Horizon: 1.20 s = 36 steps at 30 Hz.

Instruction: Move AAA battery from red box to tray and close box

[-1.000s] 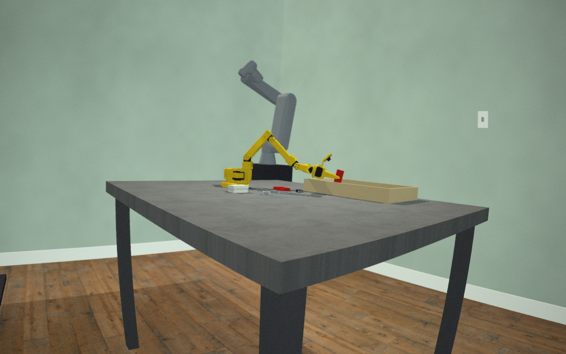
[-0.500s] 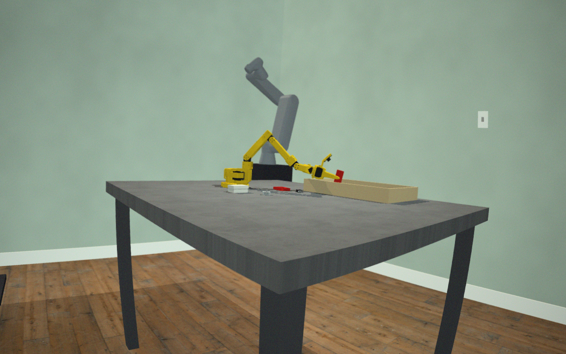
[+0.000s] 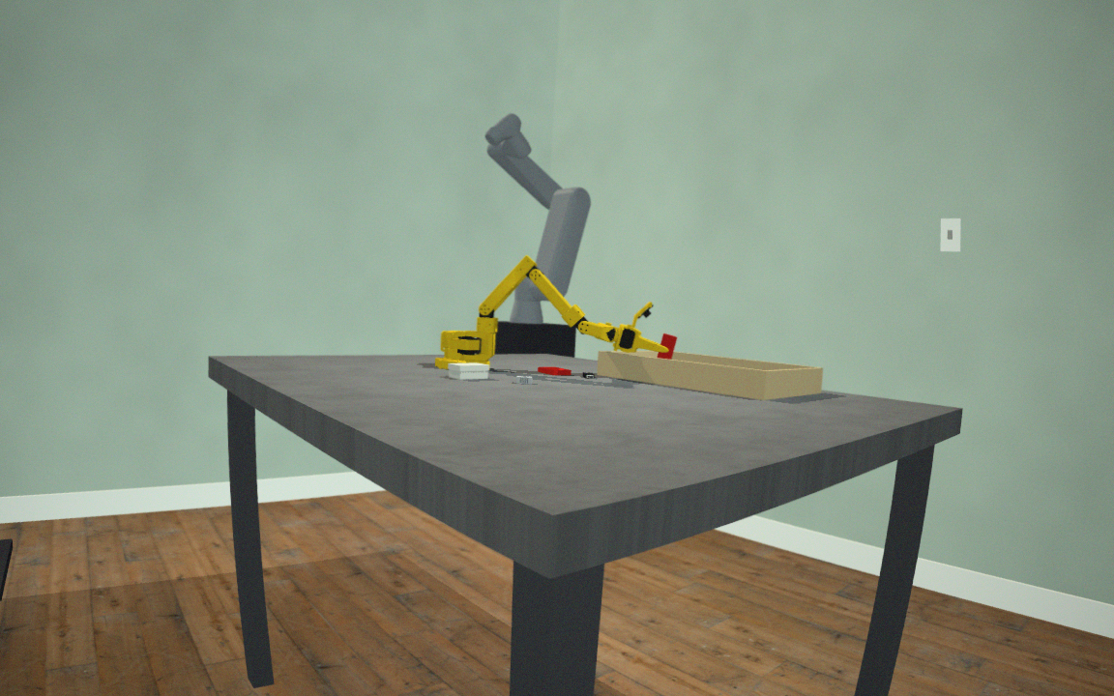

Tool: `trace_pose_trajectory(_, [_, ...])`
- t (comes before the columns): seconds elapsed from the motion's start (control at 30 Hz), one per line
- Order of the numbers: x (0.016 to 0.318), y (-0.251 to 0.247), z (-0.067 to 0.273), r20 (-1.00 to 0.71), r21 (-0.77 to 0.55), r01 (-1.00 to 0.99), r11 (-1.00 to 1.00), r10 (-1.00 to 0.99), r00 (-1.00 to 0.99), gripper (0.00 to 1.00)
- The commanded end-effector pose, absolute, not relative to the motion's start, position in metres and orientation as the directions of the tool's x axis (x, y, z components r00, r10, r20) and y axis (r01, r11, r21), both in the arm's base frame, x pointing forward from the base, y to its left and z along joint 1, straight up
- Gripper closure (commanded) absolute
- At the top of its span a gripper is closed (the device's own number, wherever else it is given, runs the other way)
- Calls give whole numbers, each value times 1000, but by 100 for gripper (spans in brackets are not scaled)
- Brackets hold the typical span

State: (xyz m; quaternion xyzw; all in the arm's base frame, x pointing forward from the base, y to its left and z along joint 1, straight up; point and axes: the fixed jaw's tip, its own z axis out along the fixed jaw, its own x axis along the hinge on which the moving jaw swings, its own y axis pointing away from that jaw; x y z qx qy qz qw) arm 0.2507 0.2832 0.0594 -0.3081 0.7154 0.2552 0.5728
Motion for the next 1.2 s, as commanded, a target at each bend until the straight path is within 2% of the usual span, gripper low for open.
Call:
trace_pose_trajectory(0.0, [253, 283, 70, -985, 6, -730, 683, -123, -123, 79])
trace_pose_trajectory(1.17, [253, 283, 85, -1000, 0, -731, 682, 0, 0, 79])
